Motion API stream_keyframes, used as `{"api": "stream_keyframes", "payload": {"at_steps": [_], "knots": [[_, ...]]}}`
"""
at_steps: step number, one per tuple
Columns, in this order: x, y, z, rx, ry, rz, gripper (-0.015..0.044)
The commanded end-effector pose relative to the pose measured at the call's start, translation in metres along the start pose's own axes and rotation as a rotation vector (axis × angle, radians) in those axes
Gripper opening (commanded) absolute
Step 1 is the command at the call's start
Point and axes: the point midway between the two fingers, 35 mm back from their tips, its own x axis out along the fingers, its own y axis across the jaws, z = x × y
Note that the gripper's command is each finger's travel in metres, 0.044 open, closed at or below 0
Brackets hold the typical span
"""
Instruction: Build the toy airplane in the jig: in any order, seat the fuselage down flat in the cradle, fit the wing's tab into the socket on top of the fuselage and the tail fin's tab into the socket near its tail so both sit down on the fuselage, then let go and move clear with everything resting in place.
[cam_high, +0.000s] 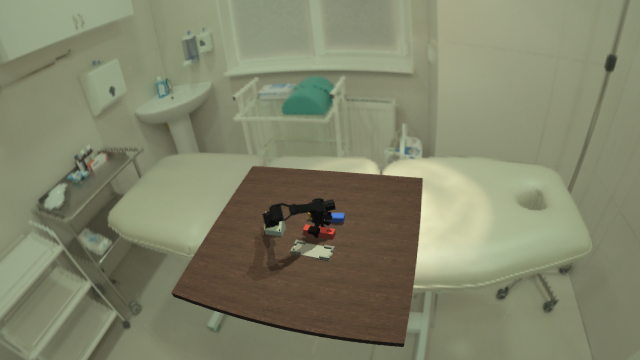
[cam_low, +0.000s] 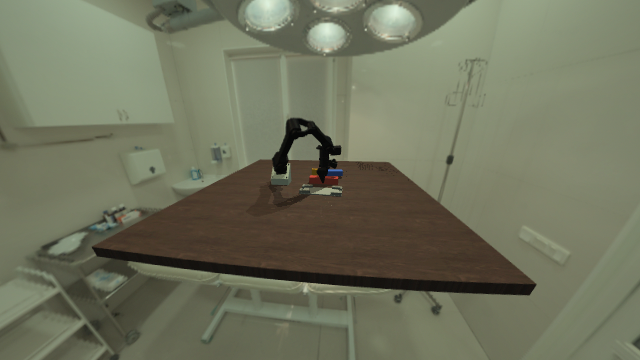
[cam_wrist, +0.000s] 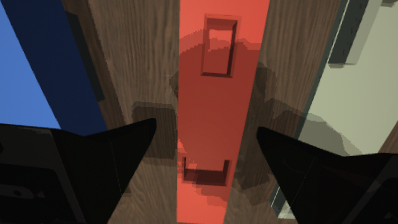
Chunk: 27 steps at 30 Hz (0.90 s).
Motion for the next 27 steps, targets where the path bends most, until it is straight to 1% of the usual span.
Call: {"api": "stream_keyframes", "payload": {"at_steps": [1, 4, 13, 19, 25, 27], "knots": [[0.007, 0.000, -0.002, -0.010, 0.003, -0.009, 0.0440], [0.009, 0.000, -0.002, -0.010, 0.003, -0.009, 0.0440], [0.009, 0.000, -0.002, -0.010, 0.003, -0.009, 0.0204], [0.009, 0.000, -0.002, -0.010, 0.003, -0.009, 0.0164], [0.001, 0.004, 0.003, 0.008, -0.033, 0.004, 0.0006], [-0.004, 0.007, 0.005, 0.019, -0.053, 0.012, 0.0000]]}}
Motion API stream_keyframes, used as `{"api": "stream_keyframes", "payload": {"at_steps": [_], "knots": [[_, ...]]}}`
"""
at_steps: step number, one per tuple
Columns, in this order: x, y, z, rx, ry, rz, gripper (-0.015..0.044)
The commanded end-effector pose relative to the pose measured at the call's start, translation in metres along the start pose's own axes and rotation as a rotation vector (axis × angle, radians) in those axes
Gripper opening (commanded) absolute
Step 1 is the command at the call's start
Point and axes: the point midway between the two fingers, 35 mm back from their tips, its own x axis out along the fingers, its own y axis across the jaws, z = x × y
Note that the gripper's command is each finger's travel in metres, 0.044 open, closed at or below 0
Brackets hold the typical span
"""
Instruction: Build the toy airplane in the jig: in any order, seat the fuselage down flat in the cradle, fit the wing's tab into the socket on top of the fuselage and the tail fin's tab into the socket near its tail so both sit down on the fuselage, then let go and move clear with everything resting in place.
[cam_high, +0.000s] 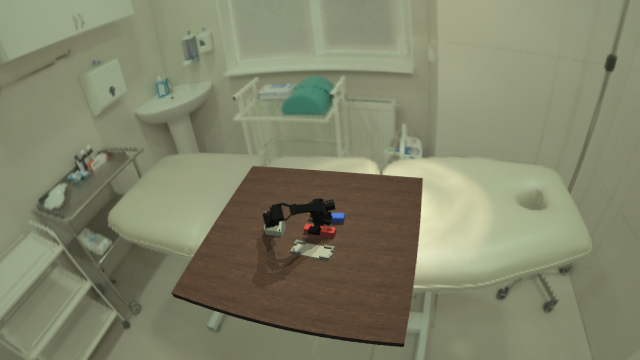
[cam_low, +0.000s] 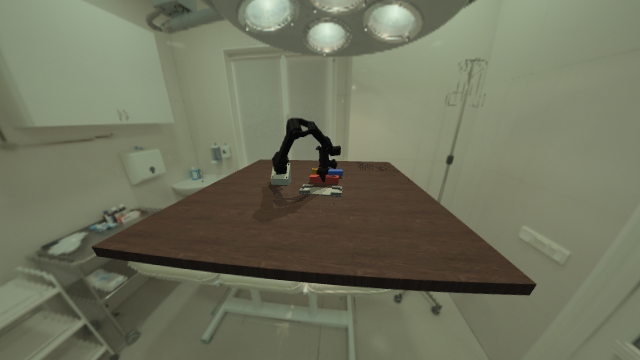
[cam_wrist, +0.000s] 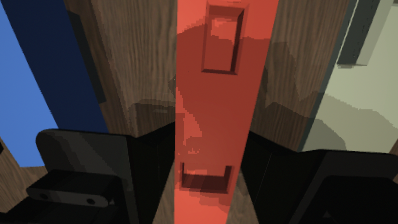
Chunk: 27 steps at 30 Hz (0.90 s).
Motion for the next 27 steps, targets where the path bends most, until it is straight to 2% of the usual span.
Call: {"api": "stream_keyframes", "payload": {"at_steps": [1, 27], "knots": [[-0.011, 0.004, 0.006, 0.019, -0.039, 0.013, 0.0000], [-0.081, 0.005, 0.008, -0.004, 0.000, 0.014, 0.0000]]}}
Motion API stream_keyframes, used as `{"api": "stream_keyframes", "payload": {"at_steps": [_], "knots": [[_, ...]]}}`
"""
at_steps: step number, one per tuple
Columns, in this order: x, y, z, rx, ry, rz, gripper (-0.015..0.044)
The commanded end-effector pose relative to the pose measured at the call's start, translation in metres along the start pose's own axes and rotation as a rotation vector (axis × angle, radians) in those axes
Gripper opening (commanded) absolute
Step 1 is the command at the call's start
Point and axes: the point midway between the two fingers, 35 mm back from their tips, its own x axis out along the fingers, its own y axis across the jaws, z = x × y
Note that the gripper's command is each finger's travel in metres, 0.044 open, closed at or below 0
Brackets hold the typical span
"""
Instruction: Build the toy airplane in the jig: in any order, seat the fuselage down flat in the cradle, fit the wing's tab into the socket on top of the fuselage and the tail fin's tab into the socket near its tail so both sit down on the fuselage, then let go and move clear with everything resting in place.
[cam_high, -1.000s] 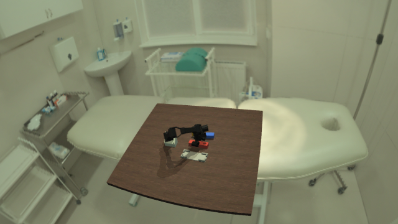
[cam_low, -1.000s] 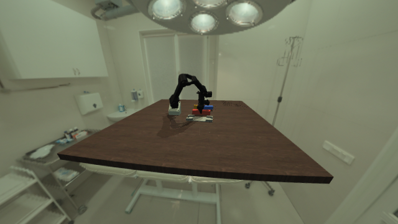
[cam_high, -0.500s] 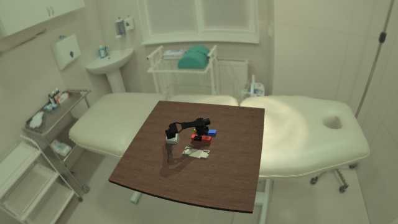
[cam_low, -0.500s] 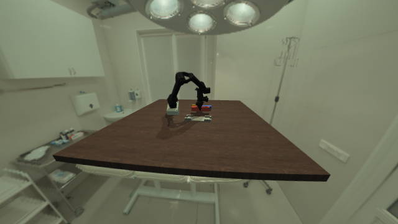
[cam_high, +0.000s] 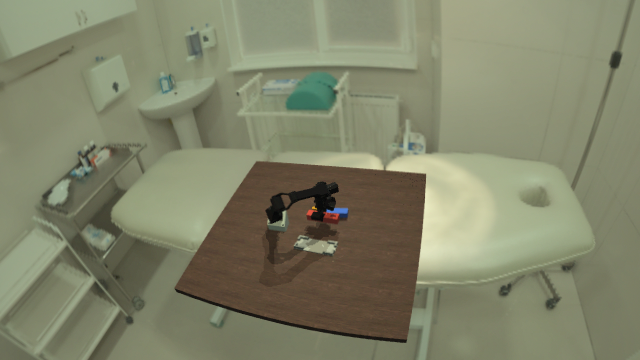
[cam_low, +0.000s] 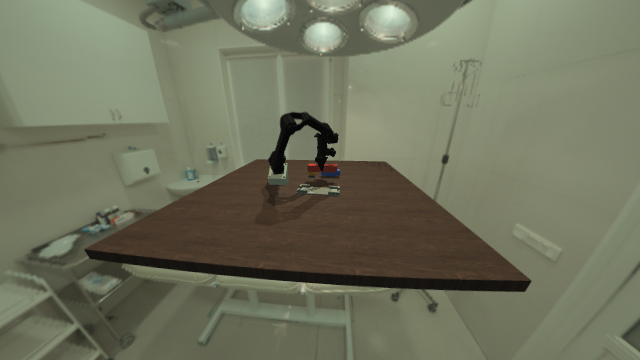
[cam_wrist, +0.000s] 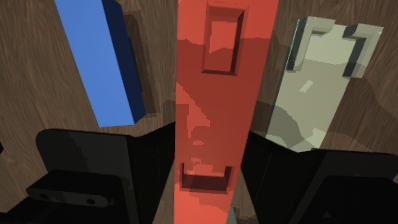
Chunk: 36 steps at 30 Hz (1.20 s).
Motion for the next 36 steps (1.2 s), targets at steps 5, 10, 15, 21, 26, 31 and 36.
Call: {"api": "stream_keyframes", "payload": {"at_steps": [5, 10, 15, 21, 26, 31, 36], "knots": [[-0.026, -0.001, 0.000, 0.005, 0.001, 0.006, 0.0000], [-0.041, -0.004, -0.003, 0.002, 0.010, 0.000, 0.0000], [-0.055, -0.006, -0.006, -0.001, 0.016, -0.008, 0.0000], [-0.051, -0.015, -0.003, 0.002, 0.020, 0.001, 0.0000], [-0.044, -0.026, 0.001, 0.006, 0.024, 0.013, 0.0000], [-0.038, -0.040, 0.005, -0.001, 0.022, 0.018, 0.0000], [-0.031, -0.054, 0.008, -0.007, 0.020, 0.021, 0.0000]]}}
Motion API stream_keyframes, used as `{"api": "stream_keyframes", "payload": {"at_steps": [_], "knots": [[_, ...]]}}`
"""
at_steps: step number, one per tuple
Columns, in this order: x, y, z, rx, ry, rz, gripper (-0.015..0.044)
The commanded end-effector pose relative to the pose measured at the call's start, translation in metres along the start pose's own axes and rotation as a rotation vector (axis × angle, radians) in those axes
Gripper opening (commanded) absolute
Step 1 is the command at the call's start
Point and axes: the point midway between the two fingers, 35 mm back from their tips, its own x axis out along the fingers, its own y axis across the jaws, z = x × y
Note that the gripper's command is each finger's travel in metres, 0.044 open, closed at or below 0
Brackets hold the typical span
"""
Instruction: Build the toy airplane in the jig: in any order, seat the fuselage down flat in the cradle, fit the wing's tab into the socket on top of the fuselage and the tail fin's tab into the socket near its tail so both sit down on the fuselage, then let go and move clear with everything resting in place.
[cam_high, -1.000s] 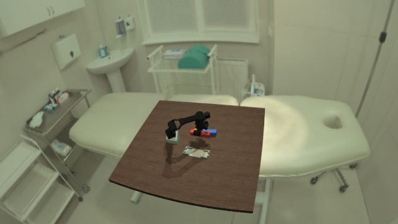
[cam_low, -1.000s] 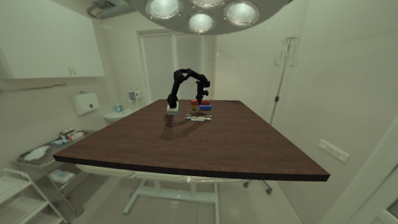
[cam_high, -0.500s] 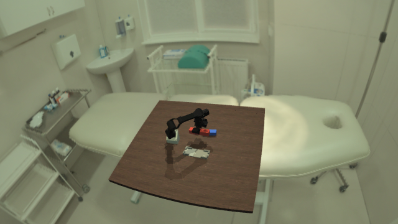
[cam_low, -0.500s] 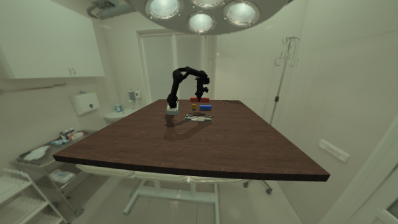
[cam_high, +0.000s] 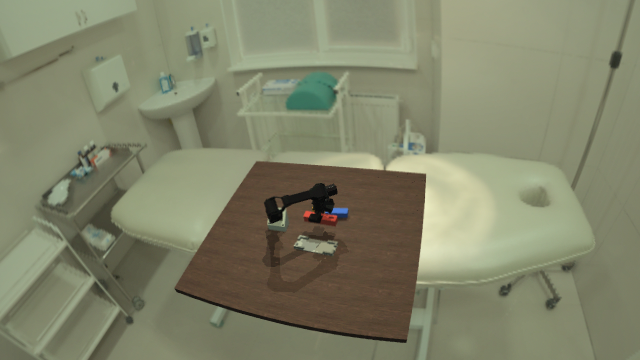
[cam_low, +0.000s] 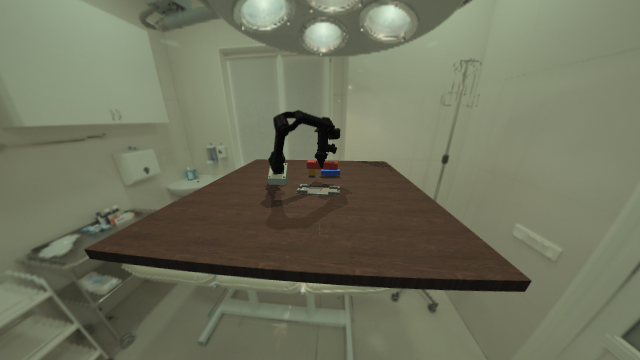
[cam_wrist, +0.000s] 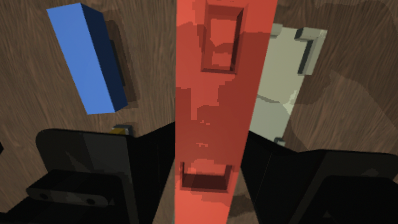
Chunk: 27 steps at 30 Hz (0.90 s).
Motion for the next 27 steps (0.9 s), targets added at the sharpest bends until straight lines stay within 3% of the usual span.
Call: {"api": "stream_keyframes", "payload": {"at_steps": [1, 27], "knots": [[0.001, -0.011, 0.003, 0.000, -0.014, 0.004, 0.0000], [0.034, -0.087, 0.003, -0.025, -0.019, -0.021, 0.0000]]}}
